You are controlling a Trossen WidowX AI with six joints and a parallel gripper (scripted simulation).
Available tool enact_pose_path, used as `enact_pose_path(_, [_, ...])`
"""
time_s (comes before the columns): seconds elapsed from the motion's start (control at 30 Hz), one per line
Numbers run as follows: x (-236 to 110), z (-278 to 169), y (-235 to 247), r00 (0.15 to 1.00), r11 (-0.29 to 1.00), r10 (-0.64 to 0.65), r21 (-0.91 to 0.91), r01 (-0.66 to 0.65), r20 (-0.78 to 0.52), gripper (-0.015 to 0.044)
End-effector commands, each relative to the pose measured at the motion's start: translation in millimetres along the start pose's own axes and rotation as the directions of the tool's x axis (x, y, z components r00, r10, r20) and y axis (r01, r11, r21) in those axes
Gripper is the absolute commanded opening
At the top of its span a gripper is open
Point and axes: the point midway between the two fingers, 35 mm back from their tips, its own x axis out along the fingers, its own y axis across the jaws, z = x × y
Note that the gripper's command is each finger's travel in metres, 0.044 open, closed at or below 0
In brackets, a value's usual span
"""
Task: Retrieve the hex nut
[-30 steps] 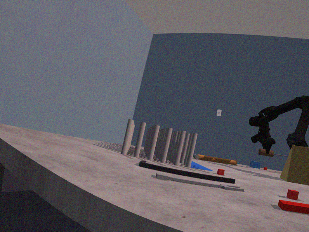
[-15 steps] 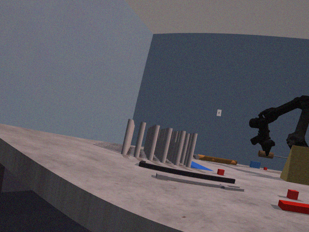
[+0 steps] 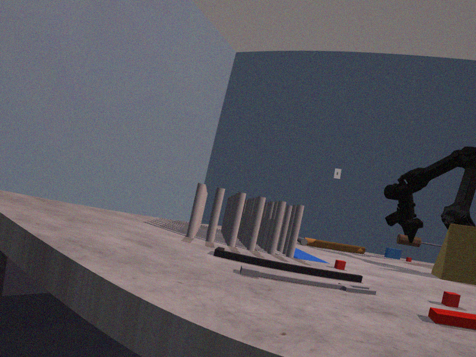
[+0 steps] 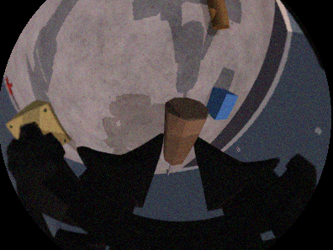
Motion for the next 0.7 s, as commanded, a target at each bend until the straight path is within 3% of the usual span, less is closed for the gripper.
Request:
enact_pose_path(0.0, [2.2, 0.8, 0.4, 1.000, 1.000, -0.001, -0.005, 0.001, 0.002, 0.0000])
enact_pose_path(0.67, [15.1, 4.3, 3.6, 1.000, 1.000, -0.006, -0.005, 0.006, 0.003, 0.0000])
